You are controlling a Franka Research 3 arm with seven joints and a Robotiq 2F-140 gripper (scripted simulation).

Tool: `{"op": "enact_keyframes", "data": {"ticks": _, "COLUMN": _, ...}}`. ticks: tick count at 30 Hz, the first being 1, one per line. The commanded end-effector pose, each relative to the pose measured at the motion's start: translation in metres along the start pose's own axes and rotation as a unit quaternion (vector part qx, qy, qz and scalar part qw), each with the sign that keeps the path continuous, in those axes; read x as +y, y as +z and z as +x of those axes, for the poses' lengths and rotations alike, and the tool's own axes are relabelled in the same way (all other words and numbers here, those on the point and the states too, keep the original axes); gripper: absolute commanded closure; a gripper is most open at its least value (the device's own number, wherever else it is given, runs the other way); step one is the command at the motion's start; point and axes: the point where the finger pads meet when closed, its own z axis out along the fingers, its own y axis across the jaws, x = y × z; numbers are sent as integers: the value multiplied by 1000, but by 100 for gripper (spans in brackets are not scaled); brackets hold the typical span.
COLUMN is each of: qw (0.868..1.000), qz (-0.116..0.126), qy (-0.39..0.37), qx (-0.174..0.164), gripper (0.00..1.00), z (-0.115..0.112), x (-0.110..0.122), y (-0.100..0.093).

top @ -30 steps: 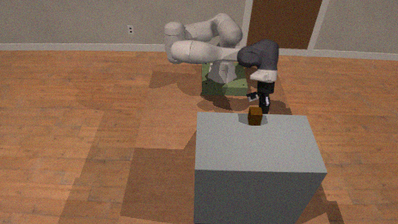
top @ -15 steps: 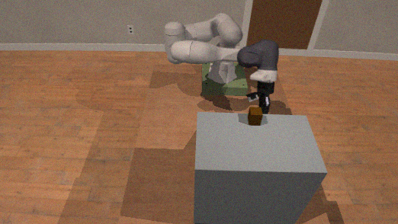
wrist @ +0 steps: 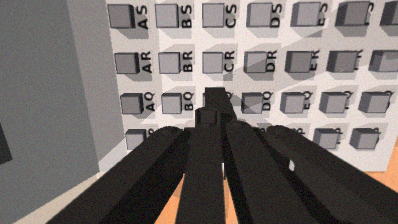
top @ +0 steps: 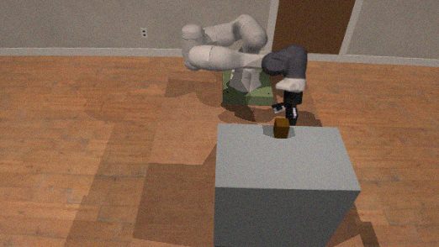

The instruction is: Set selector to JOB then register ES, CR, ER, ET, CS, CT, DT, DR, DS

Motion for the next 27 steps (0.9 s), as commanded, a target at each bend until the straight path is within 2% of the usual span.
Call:
{"op": "enact_keyframes", "data": {"ticks": 1, "qw": 1000, "qz": 2, "qy": -1, "qx": -3, "gripper": 90, "z": -2, "x": -1, "y": 1}}
{"op": "enact_keyframes", "data": {"ticks": 27, "qw": 1000, "qz": 2, "qy": -1, "qx": -3, "gripper": 90, "z": -2, "x": -2, "y": 5}}
